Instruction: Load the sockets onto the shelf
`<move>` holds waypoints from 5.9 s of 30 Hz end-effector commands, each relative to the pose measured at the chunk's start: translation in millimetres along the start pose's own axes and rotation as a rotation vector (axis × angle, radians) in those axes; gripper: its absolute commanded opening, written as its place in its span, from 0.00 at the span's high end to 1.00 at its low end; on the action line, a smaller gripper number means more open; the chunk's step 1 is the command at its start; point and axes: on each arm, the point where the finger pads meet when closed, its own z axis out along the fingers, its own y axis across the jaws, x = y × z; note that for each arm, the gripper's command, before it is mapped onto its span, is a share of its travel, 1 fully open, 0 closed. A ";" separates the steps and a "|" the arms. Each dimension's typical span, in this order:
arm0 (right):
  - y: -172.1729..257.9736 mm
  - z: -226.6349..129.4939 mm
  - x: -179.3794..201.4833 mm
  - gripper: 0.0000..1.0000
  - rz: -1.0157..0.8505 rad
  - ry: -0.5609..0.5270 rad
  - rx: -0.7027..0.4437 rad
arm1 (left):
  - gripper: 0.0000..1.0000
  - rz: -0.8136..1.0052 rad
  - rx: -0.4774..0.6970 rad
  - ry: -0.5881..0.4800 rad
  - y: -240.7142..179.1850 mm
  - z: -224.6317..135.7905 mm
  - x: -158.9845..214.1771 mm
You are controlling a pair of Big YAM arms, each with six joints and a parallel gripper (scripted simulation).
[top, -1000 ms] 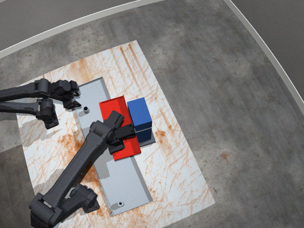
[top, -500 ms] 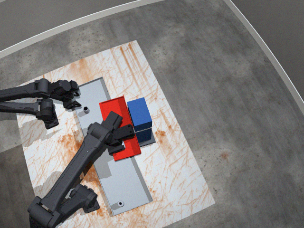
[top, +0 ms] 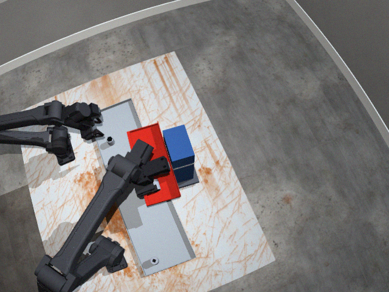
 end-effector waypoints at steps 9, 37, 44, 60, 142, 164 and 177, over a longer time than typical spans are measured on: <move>23.7 -89.1 -8.2 0.35 -0.250 -0.132 -0.083 | 0.35 -0.004 0.010 -0.063 -4.2 -11.6 -24.3; 75.9 -192.9 46.3 0.35 -1.556 -0.721 -0.235 | 0.35 -0.004 0.010 -0.063 -4.2 -11.6 -24.3; 84.9 -204.6 51.5 0.35 -1.624 -0.760 -0.282 | 0.35 -0.004 0.010 -0.063 -4.2 -11.6 -24.3; 23.4 -155.3 70.4 0.35 -1.202 -0.620 -0.246 | 0.44 0.356 0.116 0.055 7.7 37.4 15.4; -257.5 -53.4 78.3 0.35 0.302 -0.374 0.178 | 0.74 0.488 0.258 0.109 -2.9 5.9 -29.4; -256.7 -54.2 80.5 0.35 0.302 -0.375 0.178 | 0.74 0.476 0.267 0.120 -34.2 -96.4 -133.2; -244.8 -73.1 105.3 0.35 0.302 -0.389 0.177 | 0.74 0.450 0.272 0.092 -84.3 -47.2 -190.4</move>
